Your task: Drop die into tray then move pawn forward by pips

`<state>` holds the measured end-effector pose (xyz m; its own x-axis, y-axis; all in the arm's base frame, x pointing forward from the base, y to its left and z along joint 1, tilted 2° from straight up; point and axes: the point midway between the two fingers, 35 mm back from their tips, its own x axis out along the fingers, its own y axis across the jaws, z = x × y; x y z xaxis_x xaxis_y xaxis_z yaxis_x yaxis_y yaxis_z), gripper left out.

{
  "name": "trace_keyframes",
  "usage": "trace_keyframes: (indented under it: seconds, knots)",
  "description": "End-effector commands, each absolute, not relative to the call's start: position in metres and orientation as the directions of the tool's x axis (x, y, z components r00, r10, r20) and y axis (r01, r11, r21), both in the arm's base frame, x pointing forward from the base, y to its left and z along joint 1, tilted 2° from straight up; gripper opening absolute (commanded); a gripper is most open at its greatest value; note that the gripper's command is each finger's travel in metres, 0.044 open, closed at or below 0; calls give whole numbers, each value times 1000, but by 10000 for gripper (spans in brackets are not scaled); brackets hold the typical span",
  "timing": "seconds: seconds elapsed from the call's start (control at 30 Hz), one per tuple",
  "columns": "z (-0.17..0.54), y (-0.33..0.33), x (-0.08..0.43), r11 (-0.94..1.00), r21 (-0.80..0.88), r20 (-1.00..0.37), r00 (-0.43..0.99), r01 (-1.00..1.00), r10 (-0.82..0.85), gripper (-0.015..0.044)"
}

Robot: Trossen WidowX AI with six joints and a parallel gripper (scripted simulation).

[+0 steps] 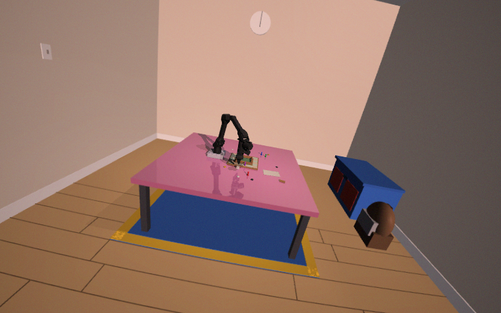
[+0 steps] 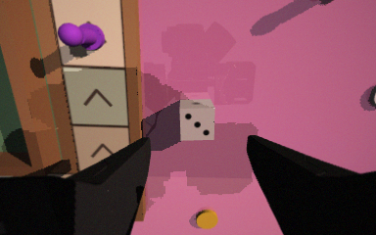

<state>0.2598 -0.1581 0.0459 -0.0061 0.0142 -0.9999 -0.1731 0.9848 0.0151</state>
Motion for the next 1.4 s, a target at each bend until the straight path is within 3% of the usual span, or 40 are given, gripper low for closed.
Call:
trace_keyframes:
  seconds: [0.0,0.93,1.13,1.37]
  knots:
    - [40,-159,259,983,6,-1000,-12,-182,4,275]
    - [-3,-159,258,983,6,-1000,-12,-182,4,275]
    - [-3,-159,258,983,6,-1000,-12,-182,4,118]
    - [-3,-159,258,983,6,-1000,-12,-182,4,71]
